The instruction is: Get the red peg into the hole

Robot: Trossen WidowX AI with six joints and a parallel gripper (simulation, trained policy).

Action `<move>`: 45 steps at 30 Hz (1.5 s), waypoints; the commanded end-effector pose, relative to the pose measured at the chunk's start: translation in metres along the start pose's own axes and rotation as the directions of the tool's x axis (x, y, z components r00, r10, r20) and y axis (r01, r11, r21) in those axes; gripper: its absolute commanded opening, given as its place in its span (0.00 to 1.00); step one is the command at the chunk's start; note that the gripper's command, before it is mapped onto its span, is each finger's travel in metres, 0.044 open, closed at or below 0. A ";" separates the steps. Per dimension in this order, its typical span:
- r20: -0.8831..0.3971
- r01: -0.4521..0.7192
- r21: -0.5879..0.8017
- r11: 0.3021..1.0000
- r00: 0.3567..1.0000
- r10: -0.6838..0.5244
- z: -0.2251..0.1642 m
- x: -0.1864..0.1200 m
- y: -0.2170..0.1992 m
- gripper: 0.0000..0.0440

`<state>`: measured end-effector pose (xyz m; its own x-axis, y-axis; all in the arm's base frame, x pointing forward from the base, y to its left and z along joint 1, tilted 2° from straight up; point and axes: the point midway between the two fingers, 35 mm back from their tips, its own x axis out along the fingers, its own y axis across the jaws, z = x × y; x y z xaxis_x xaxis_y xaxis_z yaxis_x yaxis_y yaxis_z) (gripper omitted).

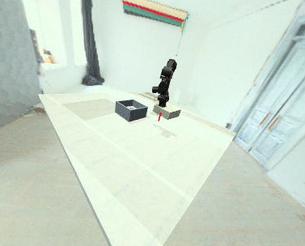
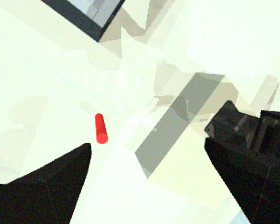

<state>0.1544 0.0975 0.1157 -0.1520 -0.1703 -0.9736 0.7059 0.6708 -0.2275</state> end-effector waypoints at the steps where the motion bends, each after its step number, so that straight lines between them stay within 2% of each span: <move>1: 0.002 0.022 -0.023 0.999 1.000 -0.022 -0.011 0.014 0.008 1.00; 26: 0.060 -0.056 -0.109 0.992 0.996 0.063 -0.018 0.110 0.057 0.98; 29: 0.058 -0.051 -0.113 0.992 0.997 0.058 -0.018 0.120 0.057 0.86; 36: 0.049 -0.019 -0.113 0.993 0.999 0.024 -0.019 0.138 0.054 0.45; 43: 0.043 0.040 -0.114 0.993 0.998 -0.036 -0.020 0.143 0.046 0.05; 44: 0.043 0.051 -0.115 0.992 0.998 -0.047 -0.021 0.144 0.045 0.00; 45: 0.043 0.061 -0.116 0.991 0.997 -0.056 -0.021 0.144 0.044 0.00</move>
<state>0.1555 0.1224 -0.0320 -0.1244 -0.2070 -0.9704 0.6253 0.7430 -0.2387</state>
